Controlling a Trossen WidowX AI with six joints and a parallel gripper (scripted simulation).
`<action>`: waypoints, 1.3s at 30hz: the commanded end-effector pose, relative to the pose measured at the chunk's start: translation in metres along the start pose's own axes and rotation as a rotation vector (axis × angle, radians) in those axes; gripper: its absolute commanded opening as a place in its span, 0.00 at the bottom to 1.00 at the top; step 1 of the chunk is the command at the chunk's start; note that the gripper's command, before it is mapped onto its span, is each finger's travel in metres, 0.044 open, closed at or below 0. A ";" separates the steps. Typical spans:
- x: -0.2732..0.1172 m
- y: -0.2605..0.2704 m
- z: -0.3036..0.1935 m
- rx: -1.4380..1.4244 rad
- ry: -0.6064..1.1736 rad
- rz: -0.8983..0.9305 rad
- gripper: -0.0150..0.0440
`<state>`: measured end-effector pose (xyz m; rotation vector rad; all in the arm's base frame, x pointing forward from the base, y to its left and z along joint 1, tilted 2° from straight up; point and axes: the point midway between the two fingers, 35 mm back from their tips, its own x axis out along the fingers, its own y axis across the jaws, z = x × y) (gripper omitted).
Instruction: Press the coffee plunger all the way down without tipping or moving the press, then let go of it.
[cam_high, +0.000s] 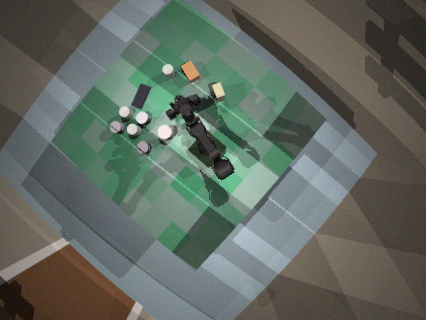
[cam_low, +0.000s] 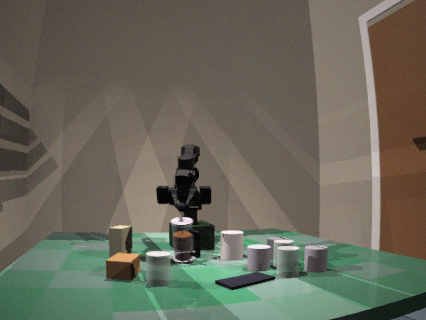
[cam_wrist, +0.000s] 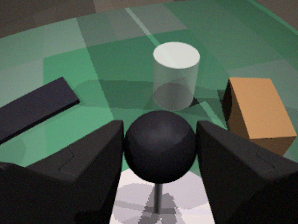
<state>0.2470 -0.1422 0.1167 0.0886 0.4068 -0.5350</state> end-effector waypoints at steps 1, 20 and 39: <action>0.005 0.000 -0.020 -0.011 0.067 0.001 0.46; 0.014 0.000 -0.014 -0.011 0.066 0.001 0.46; 0.016 0.000 -0.007 -0.002 0.047 0.000 0.46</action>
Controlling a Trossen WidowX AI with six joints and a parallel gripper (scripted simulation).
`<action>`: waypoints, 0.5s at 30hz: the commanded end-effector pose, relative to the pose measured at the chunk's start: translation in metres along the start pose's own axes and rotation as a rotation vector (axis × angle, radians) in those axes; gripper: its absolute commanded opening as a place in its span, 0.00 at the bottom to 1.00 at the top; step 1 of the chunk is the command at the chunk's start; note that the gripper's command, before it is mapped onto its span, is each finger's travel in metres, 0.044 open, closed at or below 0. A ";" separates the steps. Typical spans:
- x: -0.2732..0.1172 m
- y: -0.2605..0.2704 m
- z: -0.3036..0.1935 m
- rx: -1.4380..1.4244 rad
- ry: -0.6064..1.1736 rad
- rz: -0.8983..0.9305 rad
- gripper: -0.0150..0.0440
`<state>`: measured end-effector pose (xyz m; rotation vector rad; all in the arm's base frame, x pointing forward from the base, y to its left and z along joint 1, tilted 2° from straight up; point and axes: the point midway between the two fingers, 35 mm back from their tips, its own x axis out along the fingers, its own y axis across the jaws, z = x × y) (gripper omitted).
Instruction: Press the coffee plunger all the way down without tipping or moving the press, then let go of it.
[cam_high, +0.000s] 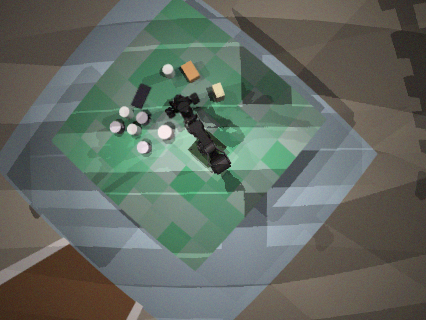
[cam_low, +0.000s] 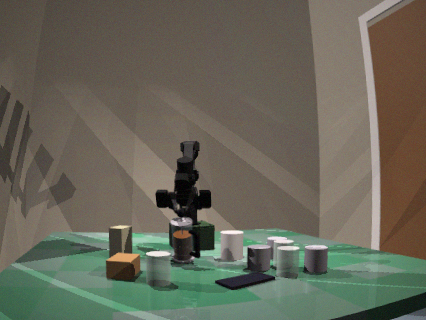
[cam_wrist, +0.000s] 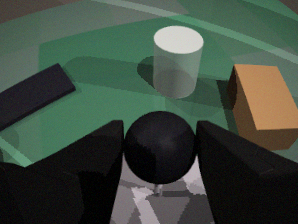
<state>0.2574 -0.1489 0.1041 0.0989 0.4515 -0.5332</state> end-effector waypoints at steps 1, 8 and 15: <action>0.000 0.000 0.000 0.000 0.001 0.000 0.46; 0.000 0.000 0.000 0.000 0.001 0.000 0.50; 0.000 0.000 0.000 0.000 0.001 0.000 0.81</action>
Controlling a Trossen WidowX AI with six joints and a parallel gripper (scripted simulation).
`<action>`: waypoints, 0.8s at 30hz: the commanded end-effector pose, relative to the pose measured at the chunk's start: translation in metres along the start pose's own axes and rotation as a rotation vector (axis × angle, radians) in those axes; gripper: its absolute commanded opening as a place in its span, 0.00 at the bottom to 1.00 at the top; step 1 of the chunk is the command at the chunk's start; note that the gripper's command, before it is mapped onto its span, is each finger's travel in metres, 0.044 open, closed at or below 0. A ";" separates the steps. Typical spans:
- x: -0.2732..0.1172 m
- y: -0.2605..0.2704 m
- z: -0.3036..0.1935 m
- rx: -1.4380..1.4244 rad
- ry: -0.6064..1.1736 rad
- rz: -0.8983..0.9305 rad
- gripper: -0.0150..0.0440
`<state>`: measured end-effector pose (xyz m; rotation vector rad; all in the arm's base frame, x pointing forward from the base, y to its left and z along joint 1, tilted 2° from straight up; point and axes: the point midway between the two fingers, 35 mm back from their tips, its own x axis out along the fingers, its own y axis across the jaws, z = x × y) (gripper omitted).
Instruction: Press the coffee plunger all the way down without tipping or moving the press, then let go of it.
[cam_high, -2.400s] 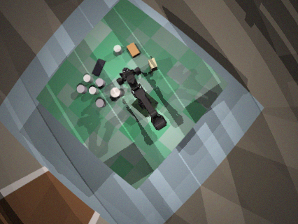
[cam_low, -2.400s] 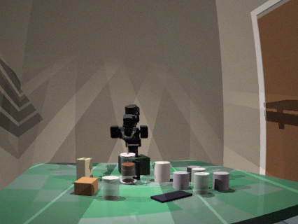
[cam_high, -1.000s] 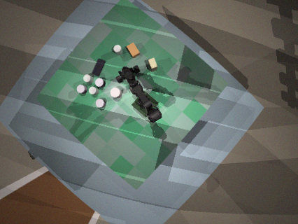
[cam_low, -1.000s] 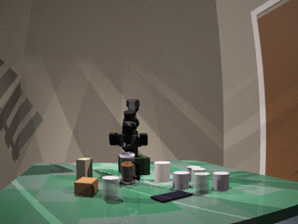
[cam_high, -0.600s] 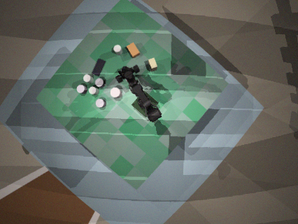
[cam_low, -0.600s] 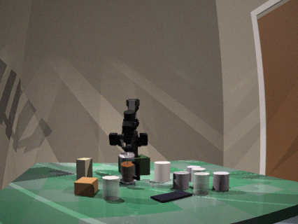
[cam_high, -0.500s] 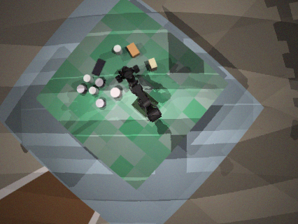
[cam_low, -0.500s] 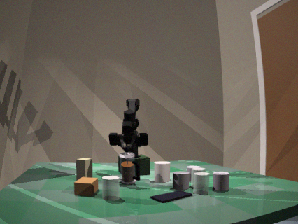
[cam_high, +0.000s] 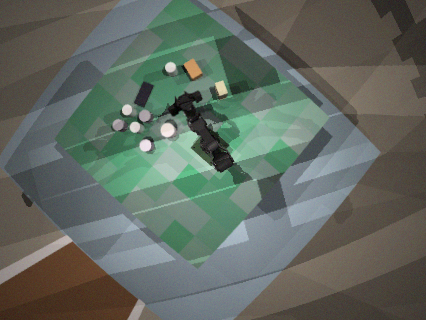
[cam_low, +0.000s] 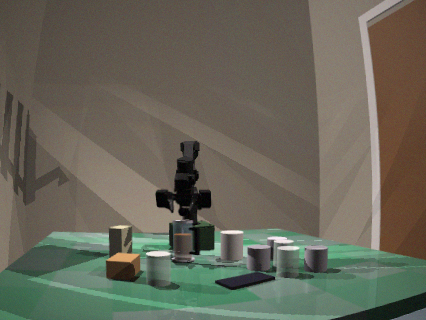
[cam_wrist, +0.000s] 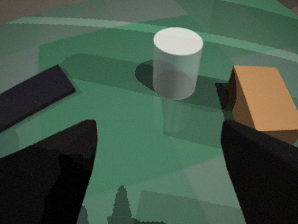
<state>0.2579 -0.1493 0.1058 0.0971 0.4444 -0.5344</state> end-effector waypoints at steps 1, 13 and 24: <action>0.000 0.000 -0.002 0.000 0.009 0.001 0.86; -0.002 0.001 0.015 0.012 -0.028 -0.001 1.00; -0.076 0.001 0.039 -0.002 0.024 -0.003 1.00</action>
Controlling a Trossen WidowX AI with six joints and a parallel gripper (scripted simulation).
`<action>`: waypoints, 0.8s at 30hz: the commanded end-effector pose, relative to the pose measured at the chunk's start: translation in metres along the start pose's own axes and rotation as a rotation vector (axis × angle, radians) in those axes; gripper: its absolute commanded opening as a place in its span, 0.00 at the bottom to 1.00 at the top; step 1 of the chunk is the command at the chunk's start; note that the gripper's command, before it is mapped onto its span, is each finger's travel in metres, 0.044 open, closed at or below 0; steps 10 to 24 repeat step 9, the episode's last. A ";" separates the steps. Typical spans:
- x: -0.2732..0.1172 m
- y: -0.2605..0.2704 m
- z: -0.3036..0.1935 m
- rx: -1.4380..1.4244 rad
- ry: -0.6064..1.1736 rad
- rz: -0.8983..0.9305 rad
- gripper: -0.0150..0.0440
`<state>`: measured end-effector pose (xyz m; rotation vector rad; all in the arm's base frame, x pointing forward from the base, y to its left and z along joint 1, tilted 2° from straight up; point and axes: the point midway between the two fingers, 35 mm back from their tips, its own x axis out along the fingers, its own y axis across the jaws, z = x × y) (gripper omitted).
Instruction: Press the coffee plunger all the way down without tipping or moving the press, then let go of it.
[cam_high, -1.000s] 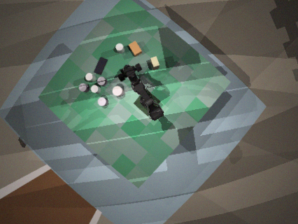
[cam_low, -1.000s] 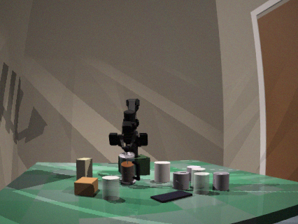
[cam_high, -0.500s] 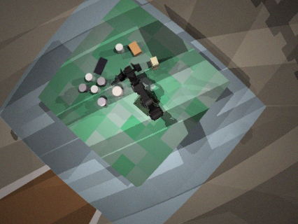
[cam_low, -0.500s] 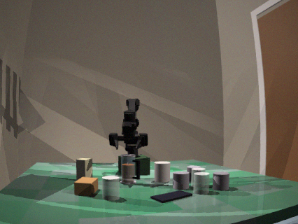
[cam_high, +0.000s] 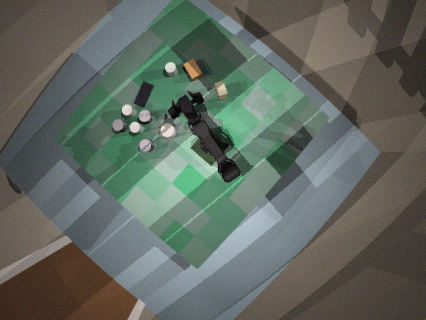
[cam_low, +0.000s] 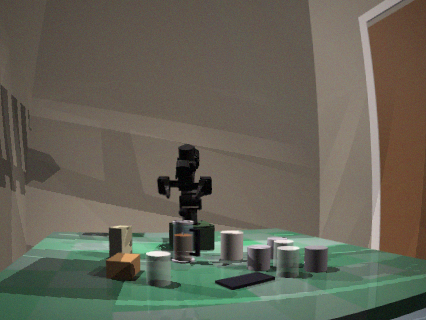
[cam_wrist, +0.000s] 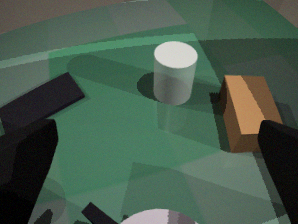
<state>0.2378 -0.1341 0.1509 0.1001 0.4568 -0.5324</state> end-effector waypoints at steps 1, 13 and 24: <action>-0.043 -0.001 0.008 -0.003 0.016 -0.005 1.00; -0.049 -0.002 0.007 -0.005 0.020 -0.005 1.00; -0.049 -0.002 0.007 -0.005 0.020 -0.005 1.00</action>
